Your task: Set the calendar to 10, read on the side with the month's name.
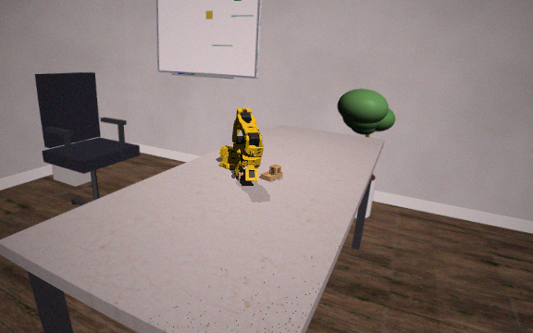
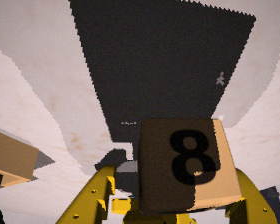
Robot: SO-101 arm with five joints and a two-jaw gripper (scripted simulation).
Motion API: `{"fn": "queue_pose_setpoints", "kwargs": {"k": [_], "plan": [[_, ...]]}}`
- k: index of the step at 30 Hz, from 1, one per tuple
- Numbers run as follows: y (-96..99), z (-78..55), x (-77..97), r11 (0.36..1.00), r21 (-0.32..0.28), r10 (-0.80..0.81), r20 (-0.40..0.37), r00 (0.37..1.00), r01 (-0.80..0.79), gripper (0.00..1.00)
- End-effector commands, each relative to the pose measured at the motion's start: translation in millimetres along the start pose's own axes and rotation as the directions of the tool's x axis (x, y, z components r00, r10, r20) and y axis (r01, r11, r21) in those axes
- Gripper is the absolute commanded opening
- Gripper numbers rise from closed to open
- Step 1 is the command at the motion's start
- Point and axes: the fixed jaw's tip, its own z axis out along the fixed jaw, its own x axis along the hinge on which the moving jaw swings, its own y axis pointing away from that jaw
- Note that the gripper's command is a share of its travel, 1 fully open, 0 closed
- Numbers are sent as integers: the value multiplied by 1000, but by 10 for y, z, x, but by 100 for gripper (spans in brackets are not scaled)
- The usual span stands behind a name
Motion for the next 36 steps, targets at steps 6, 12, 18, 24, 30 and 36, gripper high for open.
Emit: {"fn": "queue_pose_setpoints", "kwargs": {"k": [6, 12, 18, 24, 30, 36], "plan": [[-38, -64, -61, 1000, -15, -4, 46, 999, 5, 23], [-53, -64, -61, 1000, -18, -4, 45, 999, 5, 20], [-67, -63, -61, 1000, -21, -4, 44, 999, 5, 18], [-72, -63, -61, 1000, -22, -4, 43, 999, 5, 17], [-72, -63, -61, 1000, -22, -4, 43, 999, 5, 17], [-72, -63, -61, 1000, -22, -4, 43, 999, 5, 8]]}}
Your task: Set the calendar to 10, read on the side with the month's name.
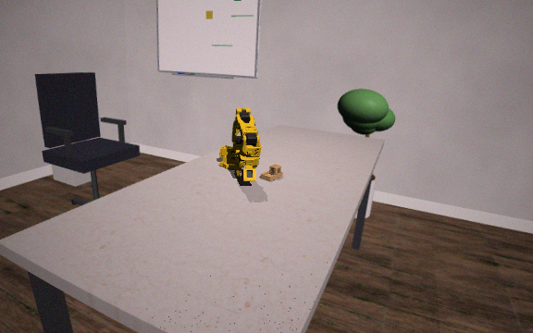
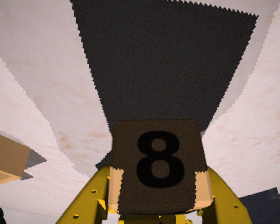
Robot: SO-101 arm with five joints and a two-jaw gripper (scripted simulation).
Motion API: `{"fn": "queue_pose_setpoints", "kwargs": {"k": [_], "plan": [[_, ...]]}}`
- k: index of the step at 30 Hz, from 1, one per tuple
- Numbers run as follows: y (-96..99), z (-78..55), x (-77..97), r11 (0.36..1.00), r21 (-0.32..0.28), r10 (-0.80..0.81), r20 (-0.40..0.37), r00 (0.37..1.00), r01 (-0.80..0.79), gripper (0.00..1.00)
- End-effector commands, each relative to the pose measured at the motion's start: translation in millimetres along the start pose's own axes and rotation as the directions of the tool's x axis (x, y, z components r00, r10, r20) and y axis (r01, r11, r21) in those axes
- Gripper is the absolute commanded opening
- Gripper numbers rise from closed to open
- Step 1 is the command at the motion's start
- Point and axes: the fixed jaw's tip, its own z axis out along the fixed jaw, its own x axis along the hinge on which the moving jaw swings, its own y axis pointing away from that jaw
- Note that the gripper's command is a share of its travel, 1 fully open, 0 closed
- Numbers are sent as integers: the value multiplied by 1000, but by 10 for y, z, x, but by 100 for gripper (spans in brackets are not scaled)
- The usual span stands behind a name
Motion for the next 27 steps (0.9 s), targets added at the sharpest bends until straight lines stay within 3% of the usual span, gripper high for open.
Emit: {"fn": "queue_pose_setpoints", "kwargs": {"k": [1, 5, 14, 27], "plan": [[-10, -62, -56, 1000, -6, -4, 45, 999, 4, 5], [-10, -62, -56, 1000, -6, -4, 45, 999, 4, 0], [-9, -83, -51, 1000, -7, -3, 58, 998, 4, 0], [-2, -361, 54, 1000, -19, 2, 256, 967, 3, 0]]}}
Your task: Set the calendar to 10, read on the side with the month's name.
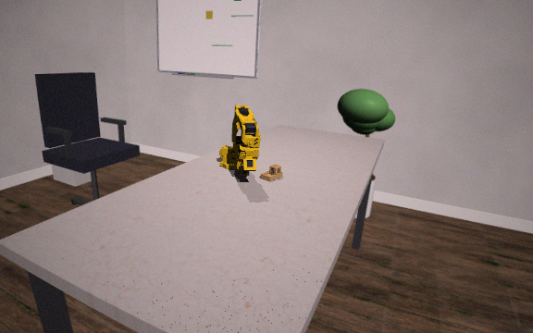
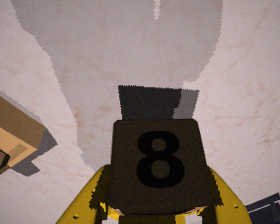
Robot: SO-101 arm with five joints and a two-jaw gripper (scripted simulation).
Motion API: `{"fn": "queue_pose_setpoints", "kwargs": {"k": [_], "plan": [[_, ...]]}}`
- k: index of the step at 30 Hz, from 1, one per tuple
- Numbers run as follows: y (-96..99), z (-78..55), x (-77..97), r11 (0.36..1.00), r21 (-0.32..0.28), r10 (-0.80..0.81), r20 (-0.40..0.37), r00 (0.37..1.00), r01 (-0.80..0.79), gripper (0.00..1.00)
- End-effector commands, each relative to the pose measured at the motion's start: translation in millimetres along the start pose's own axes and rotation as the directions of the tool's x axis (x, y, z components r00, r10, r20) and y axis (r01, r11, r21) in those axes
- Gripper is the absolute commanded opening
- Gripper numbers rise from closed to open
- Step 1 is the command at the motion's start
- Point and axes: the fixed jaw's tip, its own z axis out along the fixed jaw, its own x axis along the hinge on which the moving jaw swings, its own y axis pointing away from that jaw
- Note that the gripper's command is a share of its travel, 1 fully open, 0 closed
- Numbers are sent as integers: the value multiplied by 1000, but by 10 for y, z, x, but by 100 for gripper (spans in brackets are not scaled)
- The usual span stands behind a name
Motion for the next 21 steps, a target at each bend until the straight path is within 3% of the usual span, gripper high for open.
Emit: {"fn": "queue_pose_setpoints", "kwargs": {"k": [1, 9, 21], "plan": [[5, -168, -10, 1000, -10, 0, 125, 992, 1, 0], [9, -316, 57, 1000, -20, 3, 252, 968, 2, 0], [9, -330, 64, 1000, -22, 4, 265, 964, 2, 0]]}}
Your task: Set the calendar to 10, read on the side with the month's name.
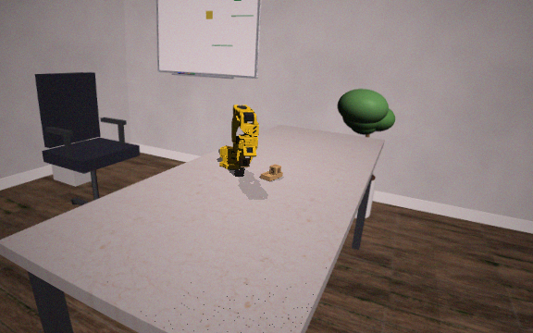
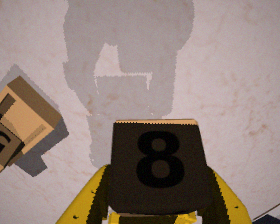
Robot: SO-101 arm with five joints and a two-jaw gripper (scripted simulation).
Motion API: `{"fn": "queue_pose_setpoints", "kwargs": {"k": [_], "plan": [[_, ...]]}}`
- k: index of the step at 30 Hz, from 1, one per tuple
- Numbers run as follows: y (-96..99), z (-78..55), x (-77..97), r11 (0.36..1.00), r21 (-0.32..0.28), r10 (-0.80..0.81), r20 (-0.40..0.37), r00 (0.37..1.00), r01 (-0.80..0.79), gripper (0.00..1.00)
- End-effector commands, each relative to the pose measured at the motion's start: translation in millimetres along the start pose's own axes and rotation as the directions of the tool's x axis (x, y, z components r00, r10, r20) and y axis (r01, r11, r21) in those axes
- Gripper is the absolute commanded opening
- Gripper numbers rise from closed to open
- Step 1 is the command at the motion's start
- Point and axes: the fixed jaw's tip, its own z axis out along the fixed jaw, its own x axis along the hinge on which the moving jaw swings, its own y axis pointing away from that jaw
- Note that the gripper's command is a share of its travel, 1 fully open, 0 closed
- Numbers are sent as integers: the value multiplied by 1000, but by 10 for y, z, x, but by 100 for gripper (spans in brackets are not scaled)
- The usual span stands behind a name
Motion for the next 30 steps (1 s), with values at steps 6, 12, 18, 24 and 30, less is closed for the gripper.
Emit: {"fn": "queue_pose_setpoints", "kwargs": {"k": [6, 12, 18, 24, 30], "plan": [[15, -54, -30, 1000, -5, 2, 46, 999, -2, 0], [15, -54, -30, 1000, -5, 2, 46, 999, -2, 0], [15, -49, -45, 1000, -7, 2, 70, 998, -1, 0], [16, -30, -110, 1000, -15, 0, 173, 985, 2, 0], [16, -20, -170, 1000, -21, 0, 268, 963, 6, 0]]}}
